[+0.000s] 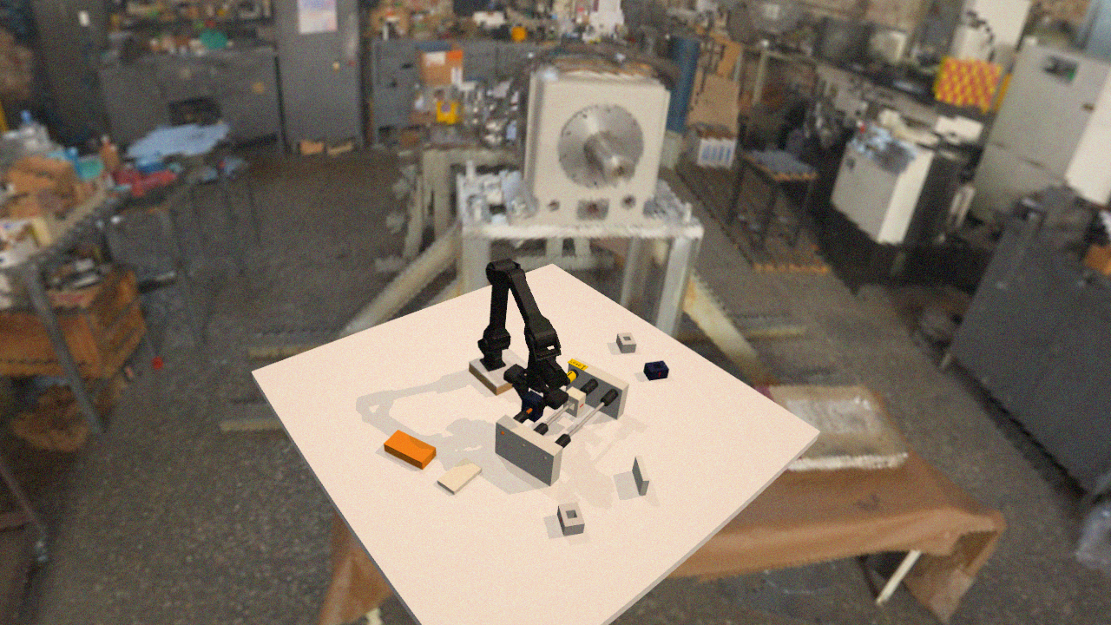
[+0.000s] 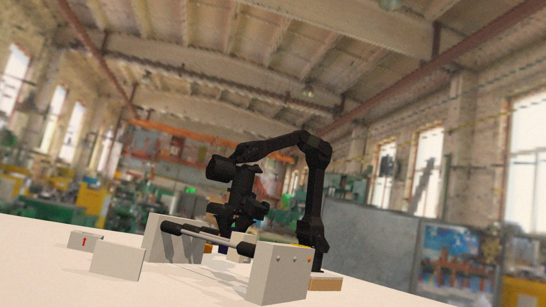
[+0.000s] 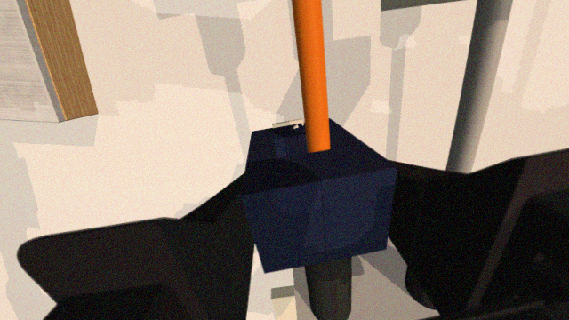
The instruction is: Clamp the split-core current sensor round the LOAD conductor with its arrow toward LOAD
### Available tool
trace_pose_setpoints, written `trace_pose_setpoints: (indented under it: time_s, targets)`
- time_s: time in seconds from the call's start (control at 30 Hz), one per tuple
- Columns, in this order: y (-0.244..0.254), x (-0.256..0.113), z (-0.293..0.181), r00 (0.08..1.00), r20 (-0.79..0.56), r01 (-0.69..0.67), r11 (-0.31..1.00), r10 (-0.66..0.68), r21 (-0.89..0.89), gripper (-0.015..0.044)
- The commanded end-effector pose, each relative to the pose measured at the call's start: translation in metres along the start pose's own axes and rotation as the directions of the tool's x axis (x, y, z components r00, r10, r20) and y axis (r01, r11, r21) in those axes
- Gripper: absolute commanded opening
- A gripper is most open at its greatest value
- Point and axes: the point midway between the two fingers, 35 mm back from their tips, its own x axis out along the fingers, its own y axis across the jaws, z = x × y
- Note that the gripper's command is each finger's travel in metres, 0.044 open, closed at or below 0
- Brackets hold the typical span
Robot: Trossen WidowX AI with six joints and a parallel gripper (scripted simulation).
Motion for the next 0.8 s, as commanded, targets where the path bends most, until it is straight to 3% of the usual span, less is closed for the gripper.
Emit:
trace_pose_setpoints:
  time_s: [0.0, 0.77]
  targets:
    - [0.0022, 0.0028, 0.0001, 1.000, 0.002, -0.019, 1.000, 0.019, 0.002, 0.0000]
    - [-0.0063, 0.0016, 0.0000, 0.999, 0.002, 0.051, 0.999, -0.051, 0.001, 0.0000]
